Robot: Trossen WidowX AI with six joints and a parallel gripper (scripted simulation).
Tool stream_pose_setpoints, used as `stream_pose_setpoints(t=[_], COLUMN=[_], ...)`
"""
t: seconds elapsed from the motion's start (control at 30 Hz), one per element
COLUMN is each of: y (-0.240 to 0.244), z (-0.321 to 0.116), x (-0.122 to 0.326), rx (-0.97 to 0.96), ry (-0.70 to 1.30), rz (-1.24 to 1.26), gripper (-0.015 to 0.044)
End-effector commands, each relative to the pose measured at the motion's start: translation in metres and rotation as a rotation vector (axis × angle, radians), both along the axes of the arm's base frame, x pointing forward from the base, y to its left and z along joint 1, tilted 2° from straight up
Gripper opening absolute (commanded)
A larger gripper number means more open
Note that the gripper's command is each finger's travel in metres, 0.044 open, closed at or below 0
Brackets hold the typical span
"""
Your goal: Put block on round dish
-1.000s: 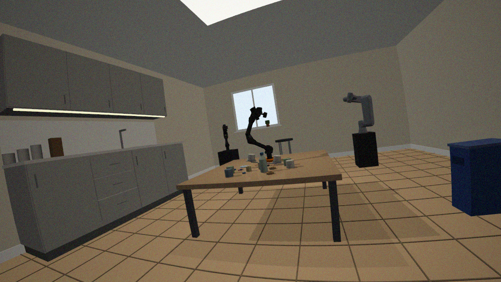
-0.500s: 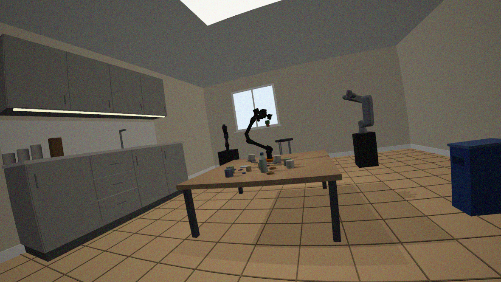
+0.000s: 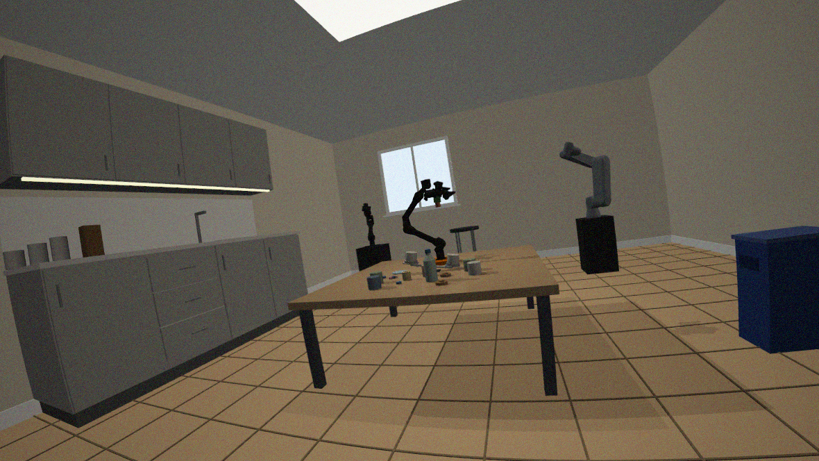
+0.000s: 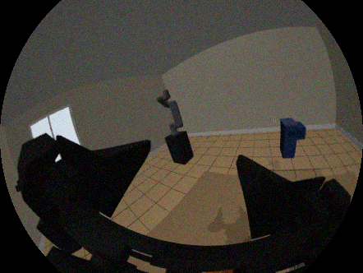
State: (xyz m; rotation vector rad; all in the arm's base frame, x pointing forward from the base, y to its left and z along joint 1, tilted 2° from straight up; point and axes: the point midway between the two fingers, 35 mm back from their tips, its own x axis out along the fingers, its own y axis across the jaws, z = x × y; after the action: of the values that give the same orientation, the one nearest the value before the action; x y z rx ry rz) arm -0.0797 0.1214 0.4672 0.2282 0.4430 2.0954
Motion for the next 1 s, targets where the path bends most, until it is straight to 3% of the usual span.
stream_pose_setpoints(t=[0.0, 0.47, 0.97], y=[0.024, 0.057, 0.036], z=[-0.017, -0.057, -0.113], x=[0.013, 0.083, 0.173], rx=[-0.053, -0.166, -0.362], ry=[-0.041, -0.097, -0.173], rz=[-0.097, -0.495, -0.967], gripper=[0.044, 0.044, 0.044])
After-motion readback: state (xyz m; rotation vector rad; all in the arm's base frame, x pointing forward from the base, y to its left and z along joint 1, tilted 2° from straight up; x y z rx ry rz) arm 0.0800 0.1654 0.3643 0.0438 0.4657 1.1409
